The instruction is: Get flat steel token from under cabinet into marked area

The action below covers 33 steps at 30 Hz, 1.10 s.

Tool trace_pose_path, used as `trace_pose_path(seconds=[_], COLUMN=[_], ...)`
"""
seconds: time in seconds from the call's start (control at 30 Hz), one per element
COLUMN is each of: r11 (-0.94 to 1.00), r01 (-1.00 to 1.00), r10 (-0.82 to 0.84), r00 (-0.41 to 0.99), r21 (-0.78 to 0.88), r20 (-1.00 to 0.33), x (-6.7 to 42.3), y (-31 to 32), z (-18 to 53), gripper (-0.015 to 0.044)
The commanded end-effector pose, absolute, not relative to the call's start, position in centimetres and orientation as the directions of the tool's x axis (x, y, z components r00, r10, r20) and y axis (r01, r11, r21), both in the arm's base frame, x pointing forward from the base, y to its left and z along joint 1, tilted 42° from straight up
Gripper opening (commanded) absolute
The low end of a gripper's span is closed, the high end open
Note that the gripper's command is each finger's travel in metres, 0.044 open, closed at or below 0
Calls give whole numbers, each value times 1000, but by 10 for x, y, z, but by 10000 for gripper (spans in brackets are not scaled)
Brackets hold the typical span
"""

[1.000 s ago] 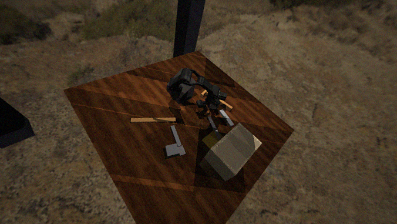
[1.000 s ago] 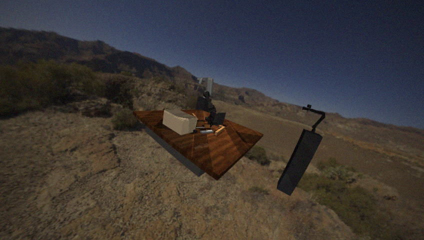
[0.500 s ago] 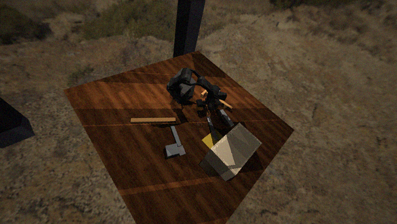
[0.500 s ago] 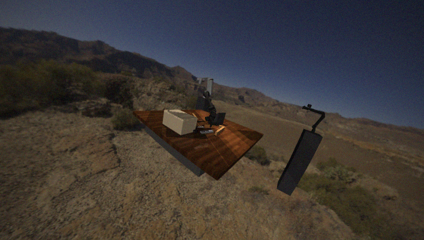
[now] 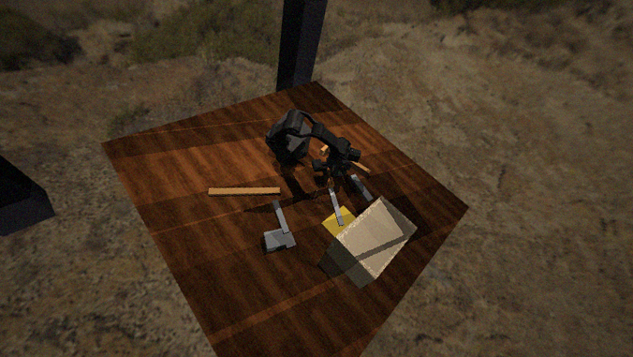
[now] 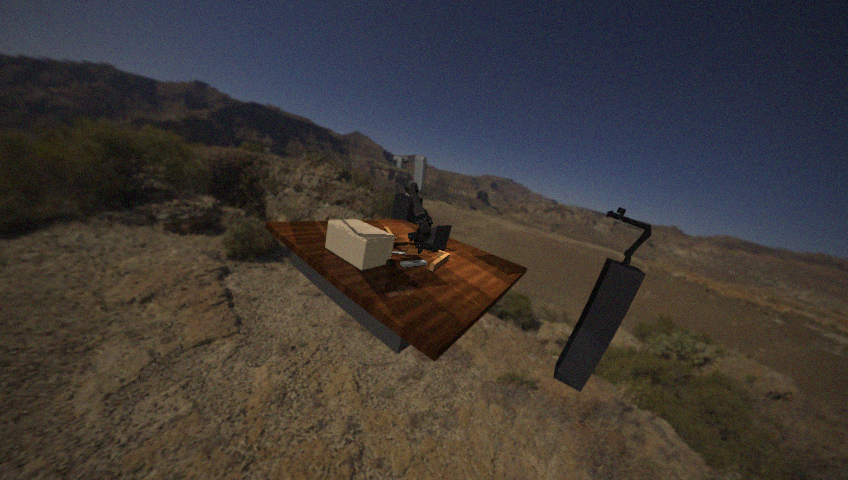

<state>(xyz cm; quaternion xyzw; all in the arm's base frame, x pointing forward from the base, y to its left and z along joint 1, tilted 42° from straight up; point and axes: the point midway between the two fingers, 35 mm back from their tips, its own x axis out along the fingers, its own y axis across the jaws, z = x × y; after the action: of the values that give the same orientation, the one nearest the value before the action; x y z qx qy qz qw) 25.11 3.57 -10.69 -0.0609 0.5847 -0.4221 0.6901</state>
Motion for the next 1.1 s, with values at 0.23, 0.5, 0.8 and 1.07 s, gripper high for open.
trace_pose_path(seconds=[0.23, 0.5, 0.8, 1.07], r11=[630, 629, 628, 627], r01=[522, 524, 525, 525], r10=[-655, -656, -656, -656], r00=[-40, -40, -40, -40], r21=[-575, -574, -575, -575], r20=[-755, -754, -754, -753], x=[254, 257, 259, 261], y=[24, 16, 7, -1], z=[-95, -88, -81, -74], gripper=[0, 0, 0, 0])
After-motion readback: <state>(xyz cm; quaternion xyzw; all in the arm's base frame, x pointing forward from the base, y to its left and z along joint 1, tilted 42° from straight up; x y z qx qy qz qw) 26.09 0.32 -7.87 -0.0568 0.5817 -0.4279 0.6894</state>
